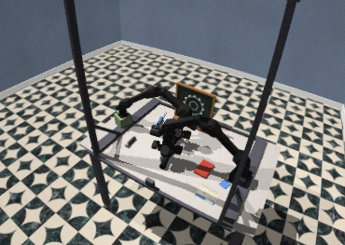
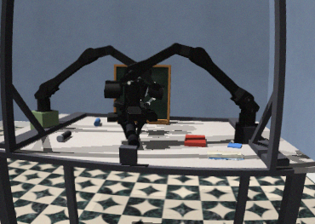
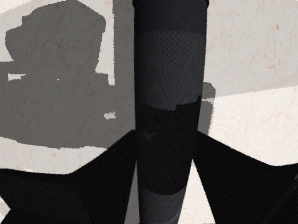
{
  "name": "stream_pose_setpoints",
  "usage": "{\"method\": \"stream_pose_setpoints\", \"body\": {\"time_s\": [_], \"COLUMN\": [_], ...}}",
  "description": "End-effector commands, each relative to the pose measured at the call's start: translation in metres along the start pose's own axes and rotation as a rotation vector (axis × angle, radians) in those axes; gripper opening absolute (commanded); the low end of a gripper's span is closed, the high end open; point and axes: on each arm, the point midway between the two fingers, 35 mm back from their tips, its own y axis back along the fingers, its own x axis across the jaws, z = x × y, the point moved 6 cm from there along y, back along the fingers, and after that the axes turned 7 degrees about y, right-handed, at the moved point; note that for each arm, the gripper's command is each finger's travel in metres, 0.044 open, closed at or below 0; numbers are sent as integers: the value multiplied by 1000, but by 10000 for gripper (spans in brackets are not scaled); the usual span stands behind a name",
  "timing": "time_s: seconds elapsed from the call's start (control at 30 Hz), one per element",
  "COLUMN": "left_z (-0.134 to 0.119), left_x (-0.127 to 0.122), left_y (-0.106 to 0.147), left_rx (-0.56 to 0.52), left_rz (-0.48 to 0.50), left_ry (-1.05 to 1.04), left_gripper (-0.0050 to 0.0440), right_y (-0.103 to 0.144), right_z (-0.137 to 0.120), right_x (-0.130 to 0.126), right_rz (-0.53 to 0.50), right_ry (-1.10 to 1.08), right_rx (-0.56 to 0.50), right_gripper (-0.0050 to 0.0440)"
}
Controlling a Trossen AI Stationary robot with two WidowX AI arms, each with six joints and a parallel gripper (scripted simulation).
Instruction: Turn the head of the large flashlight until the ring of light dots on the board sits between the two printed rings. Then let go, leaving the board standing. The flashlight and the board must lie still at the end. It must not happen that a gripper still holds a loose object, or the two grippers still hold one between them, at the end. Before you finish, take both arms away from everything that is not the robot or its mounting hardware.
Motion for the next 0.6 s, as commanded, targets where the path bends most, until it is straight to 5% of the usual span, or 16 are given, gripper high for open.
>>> {"method": "stream_pose_setpoints", "body": {"time_s": [0.0, 0.27, 0.57], "left_z": [1, 1, 0], "left_x": [0, 0, -11], "left_y": [11, 11, 8], "left_rx": [-10, -10, -22], "left_rz": [30, 30, 158], "left_ry": [-7, -7, -6], "left_gripper": [226, 226, 226], "right_y": [17, 17, 17], "right_z": [-1, -1, -1], "right_x": [-4, -4, -4], "right_rz": [-43, -43, -43], "right_ry": [0, 0, 0], "right_rx": [7, 7, 7], "right_gripper": [130, 130, 130]}}
